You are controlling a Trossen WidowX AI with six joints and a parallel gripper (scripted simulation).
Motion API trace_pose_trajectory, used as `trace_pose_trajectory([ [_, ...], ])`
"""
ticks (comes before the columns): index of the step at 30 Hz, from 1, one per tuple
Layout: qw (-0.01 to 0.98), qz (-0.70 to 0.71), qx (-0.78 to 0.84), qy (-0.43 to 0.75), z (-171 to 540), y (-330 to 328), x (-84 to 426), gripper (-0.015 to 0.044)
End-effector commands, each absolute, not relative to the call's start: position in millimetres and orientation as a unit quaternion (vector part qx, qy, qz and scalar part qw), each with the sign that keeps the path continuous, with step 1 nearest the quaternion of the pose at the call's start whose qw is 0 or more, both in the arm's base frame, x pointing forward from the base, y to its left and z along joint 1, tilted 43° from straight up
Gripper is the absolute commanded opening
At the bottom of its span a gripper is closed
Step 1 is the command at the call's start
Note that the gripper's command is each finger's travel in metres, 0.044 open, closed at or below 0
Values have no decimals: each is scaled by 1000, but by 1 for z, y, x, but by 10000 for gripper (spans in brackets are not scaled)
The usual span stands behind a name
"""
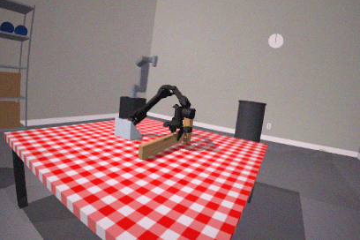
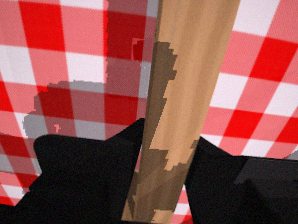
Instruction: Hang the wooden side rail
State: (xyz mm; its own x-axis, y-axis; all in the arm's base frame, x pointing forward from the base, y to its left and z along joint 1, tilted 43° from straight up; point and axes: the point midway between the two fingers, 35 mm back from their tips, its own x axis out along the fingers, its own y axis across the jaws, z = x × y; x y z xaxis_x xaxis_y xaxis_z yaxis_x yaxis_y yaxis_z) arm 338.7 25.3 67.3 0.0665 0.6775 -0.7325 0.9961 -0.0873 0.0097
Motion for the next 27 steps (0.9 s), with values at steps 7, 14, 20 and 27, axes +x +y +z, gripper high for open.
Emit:
trace_pose_trajectory([
  [7,281,-288,680,612,73,20,341,0],
  [14,281,-288,680,612,73,19,341,0],
  [20,281,-288,680,612,74,18,341,0],
  [27,281,-288,680,612,75,18,341,0],
])
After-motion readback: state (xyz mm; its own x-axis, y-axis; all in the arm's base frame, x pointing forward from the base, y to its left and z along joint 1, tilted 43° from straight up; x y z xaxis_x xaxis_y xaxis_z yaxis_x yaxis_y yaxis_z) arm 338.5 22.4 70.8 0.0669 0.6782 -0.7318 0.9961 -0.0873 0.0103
